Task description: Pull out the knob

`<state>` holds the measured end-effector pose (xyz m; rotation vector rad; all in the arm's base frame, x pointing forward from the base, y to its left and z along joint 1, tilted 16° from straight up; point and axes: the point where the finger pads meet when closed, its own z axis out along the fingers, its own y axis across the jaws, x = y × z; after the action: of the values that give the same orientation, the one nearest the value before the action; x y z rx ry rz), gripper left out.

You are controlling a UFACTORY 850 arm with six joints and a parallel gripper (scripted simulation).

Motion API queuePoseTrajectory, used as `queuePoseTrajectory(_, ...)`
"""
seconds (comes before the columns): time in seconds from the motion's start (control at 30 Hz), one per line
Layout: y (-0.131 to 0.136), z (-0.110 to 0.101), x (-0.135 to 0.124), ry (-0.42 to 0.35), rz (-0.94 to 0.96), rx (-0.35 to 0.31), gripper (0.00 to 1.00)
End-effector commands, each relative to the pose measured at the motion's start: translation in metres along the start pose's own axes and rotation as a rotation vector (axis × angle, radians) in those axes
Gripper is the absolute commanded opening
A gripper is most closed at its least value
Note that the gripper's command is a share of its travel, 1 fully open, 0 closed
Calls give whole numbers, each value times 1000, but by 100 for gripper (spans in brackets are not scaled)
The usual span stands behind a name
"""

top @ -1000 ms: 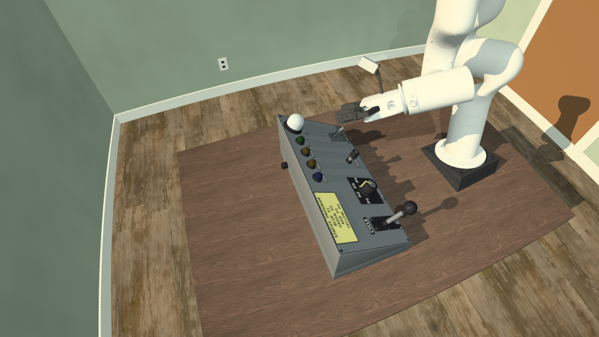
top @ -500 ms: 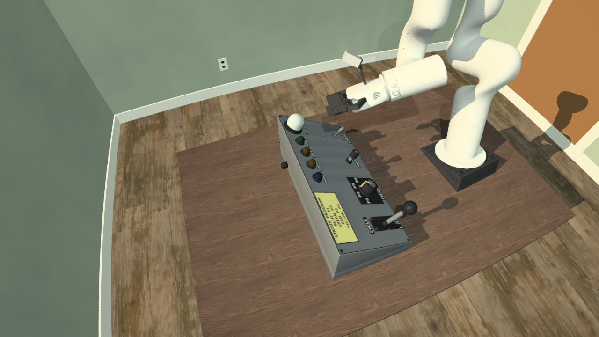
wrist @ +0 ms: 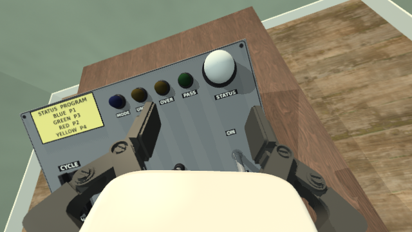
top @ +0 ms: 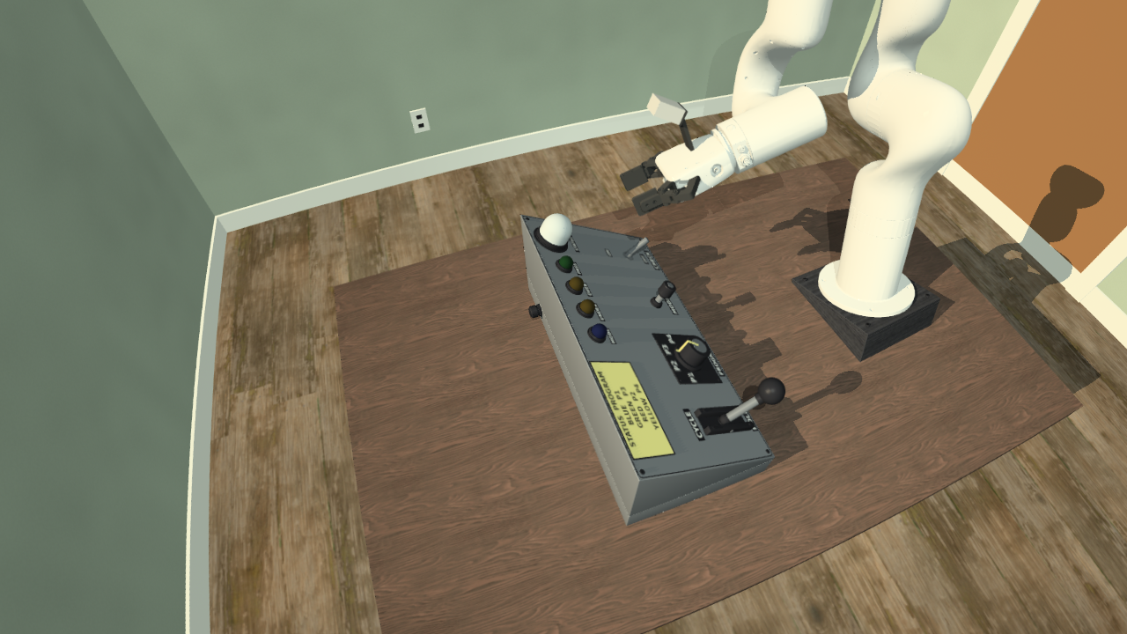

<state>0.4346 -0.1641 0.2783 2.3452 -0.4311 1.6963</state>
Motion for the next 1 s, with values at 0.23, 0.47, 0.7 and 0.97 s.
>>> queuePoseTrajectory(0.23, 23, -32, -30, -55, -110, 112, 100)
queuePoseTrajectory(0.47, 29, -57, -51, -91, -170, 175, 100)
queuePoseTrajectory(0.7, 29, -84, -73, -124, -222, 238, 100)
queuePoseTrajectory(0.97, 28, -95, -81, -137, -241, 264, 100)
